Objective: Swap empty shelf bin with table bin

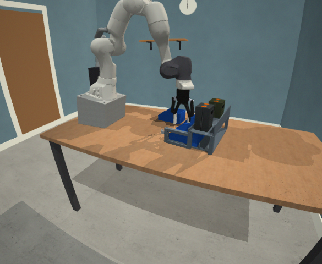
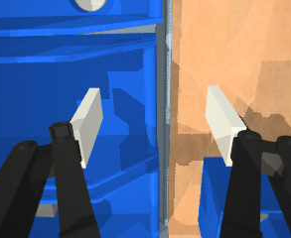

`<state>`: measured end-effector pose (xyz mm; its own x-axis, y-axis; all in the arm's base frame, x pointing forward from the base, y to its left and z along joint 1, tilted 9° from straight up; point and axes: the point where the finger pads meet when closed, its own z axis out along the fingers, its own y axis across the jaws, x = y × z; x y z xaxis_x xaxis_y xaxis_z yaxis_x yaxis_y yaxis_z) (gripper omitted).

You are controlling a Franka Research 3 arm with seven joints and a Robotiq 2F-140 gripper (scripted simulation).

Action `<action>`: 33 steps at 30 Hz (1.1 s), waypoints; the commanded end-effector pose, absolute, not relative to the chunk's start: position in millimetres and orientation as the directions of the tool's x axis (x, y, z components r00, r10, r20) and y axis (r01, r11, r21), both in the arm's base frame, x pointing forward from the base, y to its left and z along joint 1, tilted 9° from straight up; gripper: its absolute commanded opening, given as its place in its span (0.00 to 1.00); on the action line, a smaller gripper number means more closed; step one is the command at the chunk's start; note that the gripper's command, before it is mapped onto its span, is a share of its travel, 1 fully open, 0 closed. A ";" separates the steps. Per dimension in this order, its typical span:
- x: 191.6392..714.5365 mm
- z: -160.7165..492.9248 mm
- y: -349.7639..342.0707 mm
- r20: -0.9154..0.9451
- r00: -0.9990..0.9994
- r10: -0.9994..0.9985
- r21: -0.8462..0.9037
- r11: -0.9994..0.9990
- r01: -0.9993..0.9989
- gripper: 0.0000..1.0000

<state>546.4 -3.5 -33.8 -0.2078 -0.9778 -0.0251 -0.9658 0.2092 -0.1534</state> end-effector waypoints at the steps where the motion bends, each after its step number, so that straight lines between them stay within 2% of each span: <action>1: 548.2 -33.4 -3.0 -0.026 -0.209 -0.978 -0.157 0.211 -0.965 0.57; 4: 548.2 -33.4 -3.0 -0.026 -0.209 -0.978 -0.157 0.211 -0.965 0.57; 5: 548.2 -33.4 -3.0 -0.026 -0.209 -0.978 -0.157 0.211 -0.965 0.00; 33: 548.2 -33.4 -3.0 -0.026 -0.209 -0.978 -0.157 0.211 -0.965 0.00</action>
